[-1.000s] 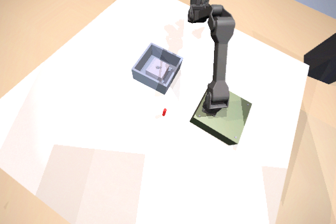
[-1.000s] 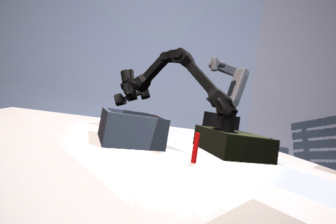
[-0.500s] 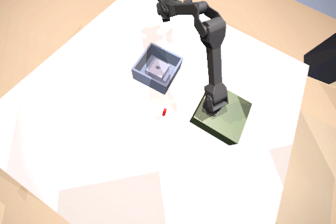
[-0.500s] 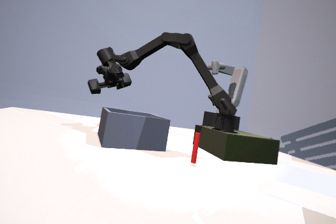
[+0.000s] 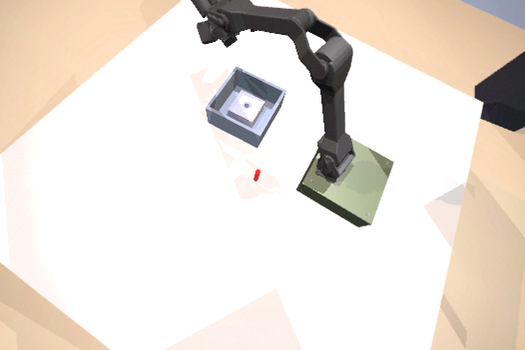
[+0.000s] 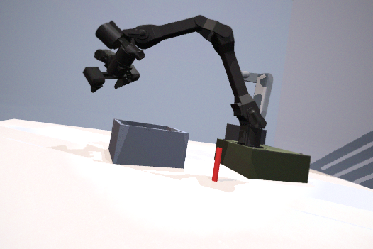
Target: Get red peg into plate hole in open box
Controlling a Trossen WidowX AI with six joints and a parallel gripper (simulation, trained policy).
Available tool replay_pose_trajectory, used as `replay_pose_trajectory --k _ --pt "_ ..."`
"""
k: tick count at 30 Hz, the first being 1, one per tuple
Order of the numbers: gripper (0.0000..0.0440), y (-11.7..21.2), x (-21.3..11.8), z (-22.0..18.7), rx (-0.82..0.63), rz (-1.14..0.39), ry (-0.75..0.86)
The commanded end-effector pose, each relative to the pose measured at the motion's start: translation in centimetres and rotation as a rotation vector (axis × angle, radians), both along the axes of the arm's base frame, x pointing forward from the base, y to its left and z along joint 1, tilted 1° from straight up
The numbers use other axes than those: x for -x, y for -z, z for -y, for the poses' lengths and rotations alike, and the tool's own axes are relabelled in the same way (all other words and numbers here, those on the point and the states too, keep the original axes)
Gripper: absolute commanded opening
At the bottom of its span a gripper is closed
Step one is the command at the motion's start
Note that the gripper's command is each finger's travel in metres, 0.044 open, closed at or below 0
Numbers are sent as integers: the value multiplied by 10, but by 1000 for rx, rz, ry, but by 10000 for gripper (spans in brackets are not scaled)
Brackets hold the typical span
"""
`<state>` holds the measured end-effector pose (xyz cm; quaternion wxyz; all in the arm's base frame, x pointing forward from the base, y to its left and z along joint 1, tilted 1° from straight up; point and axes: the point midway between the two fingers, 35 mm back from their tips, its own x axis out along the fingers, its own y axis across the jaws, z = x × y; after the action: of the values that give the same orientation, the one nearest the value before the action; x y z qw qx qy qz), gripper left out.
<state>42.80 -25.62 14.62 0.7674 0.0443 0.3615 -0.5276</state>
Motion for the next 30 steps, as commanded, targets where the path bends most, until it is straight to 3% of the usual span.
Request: replay_pose_trajectory --k 1,13,21,30 --pt "440 -3 -4 -50 -72 -14 -74" --pt "440 -2 27 -196 -306 -113 -233" --pt "440 1 78 -270 -455 -208 -248" --pt "440 6 144 -325 -572 -329 -188"
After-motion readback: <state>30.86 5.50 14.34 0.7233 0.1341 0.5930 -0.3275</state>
